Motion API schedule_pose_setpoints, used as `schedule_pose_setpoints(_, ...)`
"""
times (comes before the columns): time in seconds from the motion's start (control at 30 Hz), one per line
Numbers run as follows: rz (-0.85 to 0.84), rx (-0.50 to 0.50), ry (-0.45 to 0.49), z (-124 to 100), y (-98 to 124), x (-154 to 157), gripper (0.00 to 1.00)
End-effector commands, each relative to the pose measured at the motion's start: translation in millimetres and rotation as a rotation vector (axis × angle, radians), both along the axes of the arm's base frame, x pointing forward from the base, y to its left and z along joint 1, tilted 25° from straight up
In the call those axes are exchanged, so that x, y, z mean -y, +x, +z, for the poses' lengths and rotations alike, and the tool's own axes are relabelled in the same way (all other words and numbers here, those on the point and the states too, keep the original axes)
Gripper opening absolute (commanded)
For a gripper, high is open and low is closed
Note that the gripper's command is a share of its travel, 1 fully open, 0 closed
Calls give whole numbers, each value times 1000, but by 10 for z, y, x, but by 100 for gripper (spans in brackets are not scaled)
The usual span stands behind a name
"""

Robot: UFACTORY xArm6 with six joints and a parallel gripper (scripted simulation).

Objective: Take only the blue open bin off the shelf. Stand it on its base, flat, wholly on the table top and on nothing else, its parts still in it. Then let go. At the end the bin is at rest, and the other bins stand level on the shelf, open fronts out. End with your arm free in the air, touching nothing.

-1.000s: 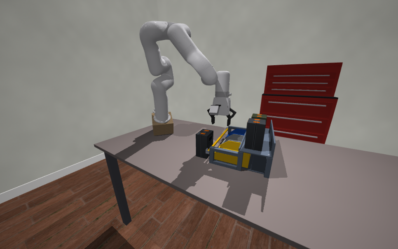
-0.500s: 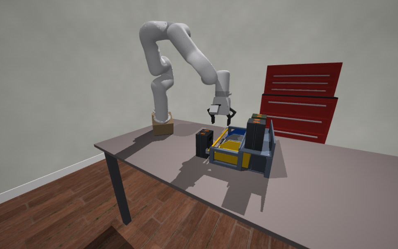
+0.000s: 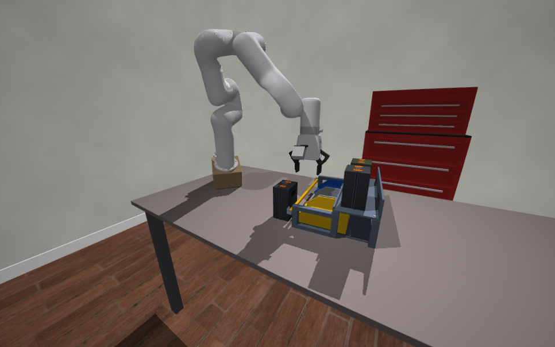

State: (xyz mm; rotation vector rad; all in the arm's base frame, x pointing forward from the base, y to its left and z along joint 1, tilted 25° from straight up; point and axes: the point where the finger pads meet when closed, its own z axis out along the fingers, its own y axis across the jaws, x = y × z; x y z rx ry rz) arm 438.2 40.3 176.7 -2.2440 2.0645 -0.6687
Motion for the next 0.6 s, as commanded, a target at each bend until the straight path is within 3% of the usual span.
schedule_pose_setpoints(0.0,1,3,1,16,8,-4,100)
schedule_pose_setpoints(0.2,1,3,1,16,8,-4,100)
schedule_pose_setpoints(0.37,237,-66,-83,34,4,-3,100)
schedule_pose_setpoints(0.57,237,-66,-83,34,4,-3,100)
